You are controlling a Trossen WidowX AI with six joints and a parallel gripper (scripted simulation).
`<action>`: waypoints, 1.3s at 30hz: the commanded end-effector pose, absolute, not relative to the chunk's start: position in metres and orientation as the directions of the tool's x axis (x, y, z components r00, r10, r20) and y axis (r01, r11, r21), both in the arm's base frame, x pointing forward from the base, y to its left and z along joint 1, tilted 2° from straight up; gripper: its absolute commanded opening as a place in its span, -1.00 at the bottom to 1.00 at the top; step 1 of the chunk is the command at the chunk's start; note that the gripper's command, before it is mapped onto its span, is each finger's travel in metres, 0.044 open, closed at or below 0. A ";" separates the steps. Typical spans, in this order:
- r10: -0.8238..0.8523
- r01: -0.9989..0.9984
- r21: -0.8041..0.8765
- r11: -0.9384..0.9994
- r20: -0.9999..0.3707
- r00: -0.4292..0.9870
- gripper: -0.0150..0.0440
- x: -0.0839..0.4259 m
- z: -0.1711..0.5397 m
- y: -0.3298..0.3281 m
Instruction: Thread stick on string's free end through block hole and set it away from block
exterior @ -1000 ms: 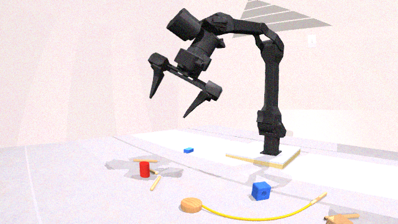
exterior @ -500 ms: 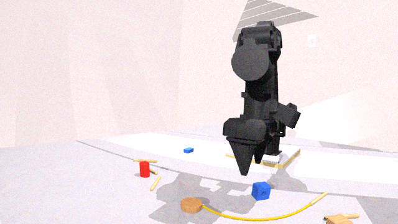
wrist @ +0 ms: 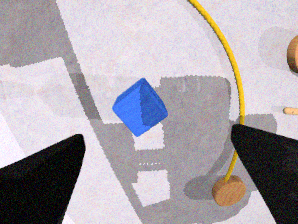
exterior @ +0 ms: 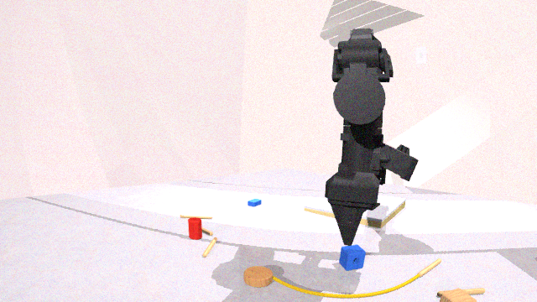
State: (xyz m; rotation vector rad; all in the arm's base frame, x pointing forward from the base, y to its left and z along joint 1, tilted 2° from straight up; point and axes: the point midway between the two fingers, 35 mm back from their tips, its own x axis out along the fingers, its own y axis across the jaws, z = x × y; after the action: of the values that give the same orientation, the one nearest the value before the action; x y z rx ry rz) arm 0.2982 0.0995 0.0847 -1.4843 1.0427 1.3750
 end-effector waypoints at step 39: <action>-0.033 -0.952 -0.039 -0.303 -0.998 0.052 -0.49 0.298 0.084 0.100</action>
State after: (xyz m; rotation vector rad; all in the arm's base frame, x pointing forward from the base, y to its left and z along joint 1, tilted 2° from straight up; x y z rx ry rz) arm 0.2981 0.0997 0.0844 -1.4847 1.0430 1.3763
